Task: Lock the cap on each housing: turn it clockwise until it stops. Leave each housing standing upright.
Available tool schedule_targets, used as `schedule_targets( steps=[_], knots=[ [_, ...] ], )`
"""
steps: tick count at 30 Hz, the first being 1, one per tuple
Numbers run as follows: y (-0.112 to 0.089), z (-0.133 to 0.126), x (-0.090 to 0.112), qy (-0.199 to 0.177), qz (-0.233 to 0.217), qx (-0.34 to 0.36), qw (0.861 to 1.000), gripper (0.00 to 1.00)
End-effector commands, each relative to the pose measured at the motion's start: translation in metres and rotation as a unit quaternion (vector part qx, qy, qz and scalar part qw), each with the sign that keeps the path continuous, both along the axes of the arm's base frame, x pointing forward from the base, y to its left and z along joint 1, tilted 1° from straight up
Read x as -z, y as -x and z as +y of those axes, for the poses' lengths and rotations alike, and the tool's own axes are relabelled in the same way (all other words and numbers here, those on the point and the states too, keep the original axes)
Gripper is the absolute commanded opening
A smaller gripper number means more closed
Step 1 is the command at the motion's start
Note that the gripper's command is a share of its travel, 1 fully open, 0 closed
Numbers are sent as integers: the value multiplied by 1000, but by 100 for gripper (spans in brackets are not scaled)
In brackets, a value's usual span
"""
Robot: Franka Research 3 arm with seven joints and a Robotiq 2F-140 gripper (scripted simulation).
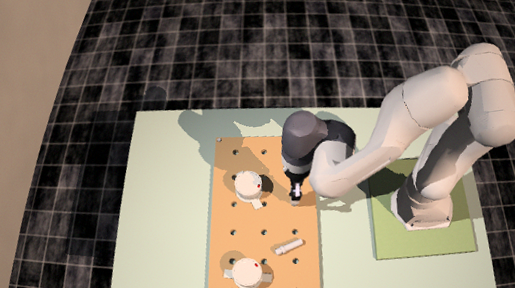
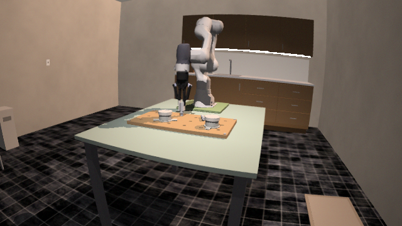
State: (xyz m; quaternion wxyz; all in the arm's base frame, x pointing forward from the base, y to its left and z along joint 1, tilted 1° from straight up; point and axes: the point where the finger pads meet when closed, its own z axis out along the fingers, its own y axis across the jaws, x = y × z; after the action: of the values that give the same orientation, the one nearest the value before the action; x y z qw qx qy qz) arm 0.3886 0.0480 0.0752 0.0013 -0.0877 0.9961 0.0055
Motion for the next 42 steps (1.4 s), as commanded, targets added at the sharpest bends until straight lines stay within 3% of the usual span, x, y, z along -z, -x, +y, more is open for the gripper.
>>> schedule_targets(
  steps=[1,42],
  knots=[
    [-3,-1,-1,1,-3,2,1000,10],
    [-3,-1,4,1,-3,2,1000,10]
  ],
)
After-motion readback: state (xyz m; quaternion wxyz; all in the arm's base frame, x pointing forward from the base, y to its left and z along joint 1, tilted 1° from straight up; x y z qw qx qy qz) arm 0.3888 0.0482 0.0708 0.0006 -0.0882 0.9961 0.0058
